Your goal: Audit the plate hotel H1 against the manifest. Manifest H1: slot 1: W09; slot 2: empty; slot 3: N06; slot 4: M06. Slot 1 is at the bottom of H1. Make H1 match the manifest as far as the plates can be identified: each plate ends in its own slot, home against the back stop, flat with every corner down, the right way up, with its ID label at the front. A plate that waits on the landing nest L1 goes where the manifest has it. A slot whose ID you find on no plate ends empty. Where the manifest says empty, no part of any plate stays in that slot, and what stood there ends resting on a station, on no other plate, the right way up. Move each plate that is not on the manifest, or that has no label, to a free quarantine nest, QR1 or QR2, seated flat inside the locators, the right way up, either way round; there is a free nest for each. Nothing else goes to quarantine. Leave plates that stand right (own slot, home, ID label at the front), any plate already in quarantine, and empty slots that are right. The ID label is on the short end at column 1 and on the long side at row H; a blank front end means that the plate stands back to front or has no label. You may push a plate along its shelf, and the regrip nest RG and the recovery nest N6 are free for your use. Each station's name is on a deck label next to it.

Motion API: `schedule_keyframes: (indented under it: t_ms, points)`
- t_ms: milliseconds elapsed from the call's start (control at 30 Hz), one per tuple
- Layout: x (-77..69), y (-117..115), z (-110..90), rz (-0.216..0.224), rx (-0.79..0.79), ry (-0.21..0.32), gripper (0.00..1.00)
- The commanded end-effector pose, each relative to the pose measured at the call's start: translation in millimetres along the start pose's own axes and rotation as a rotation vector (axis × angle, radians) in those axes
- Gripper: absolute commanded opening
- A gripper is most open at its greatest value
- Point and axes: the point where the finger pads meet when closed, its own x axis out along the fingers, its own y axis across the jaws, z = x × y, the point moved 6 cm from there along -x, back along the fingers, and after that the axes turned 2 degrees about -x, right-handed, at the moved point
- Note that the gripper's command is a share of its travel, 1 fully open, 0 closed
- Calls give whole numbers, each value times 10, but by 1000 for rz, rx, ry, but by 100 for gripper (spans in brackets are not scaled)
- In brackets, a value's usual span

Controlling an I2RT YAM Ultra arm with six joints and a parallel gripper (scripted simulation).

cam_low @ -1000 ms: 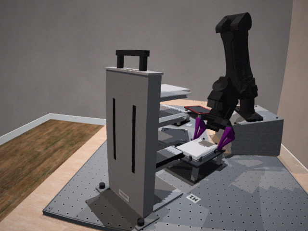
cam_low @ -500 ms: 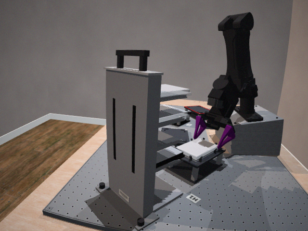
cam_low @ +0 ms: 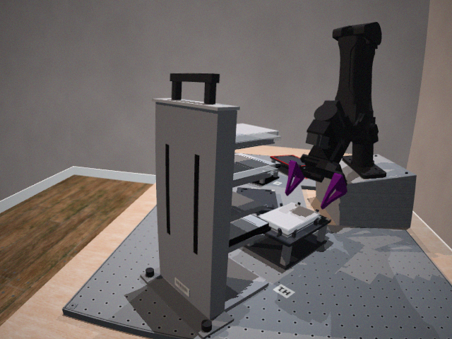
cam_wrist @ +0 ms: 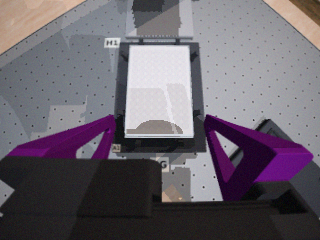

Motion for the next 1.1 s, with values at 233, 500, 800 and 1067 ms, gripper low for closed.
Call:
schedule_keyframes:
  t_ms: [233,500,800,1067]
  points:
    - [-116,-4,93,2,4,10,100]
    - [-205,-8,171,2,4,10,100]
    - [-307,-11,260,2,4,10,100]
    - [-397,-15,337,2,4,9,100]
